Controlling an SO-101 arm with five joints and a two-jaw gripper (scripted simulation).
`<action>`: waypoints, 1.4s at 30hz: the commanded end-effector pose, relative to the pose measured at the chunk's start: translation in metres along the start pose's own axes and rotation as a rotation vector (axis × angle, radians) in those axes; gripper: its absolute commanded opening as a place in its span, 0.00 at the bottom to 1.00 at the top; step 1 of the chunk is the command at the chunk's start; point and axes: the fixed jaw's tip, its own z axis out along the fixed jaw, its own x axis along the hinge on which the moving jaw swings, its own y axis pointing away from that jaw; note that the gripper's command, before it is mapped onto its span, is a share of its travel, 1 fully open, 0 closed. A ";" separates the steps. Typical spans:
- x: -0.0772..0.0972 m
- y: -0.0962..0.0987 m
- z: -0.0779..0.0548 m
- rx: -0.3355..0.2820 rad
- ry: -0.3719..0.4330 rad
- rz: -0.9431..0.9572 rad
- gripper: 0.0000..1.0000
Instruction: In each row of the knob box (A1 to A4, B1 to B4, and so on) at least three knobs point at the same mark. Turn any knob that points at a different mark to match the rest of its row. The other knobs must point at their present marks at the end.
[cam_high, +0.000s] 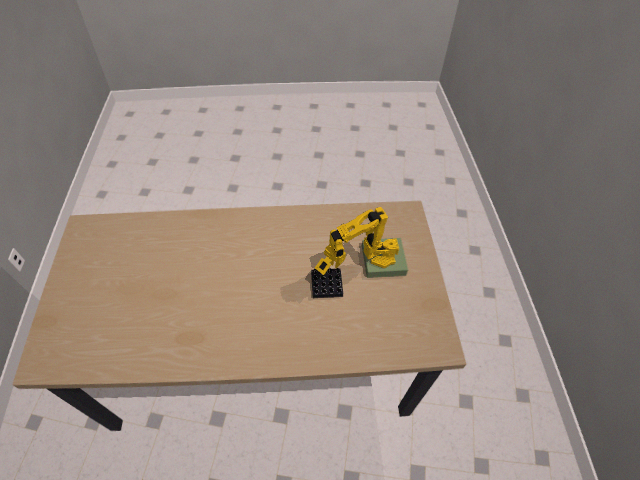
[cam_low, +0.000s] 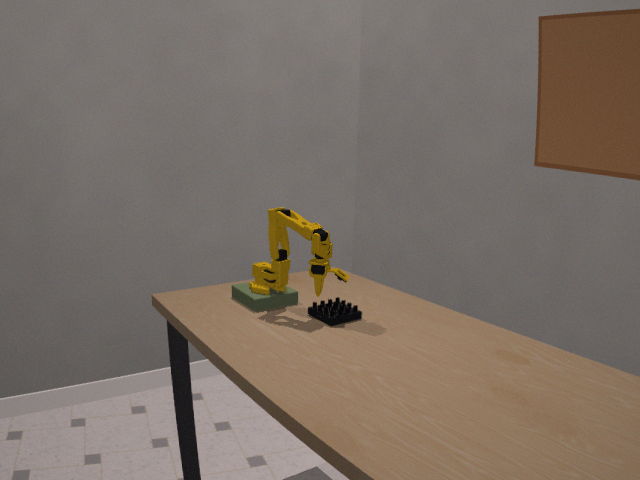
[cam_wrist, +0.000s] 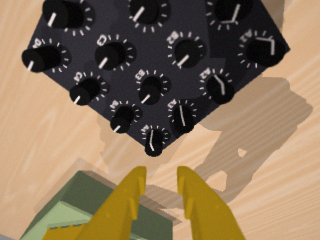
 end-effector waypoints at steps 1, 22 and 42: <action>0.002 0.000 0.000 0.001 -0.004 -0.114 0.08; 0.007 -0.002 0.000 0.002 -0.004 -0.891 0.09; 0.008 -0.005 0.000 0.003 -0.003 -1.426 0.09</action>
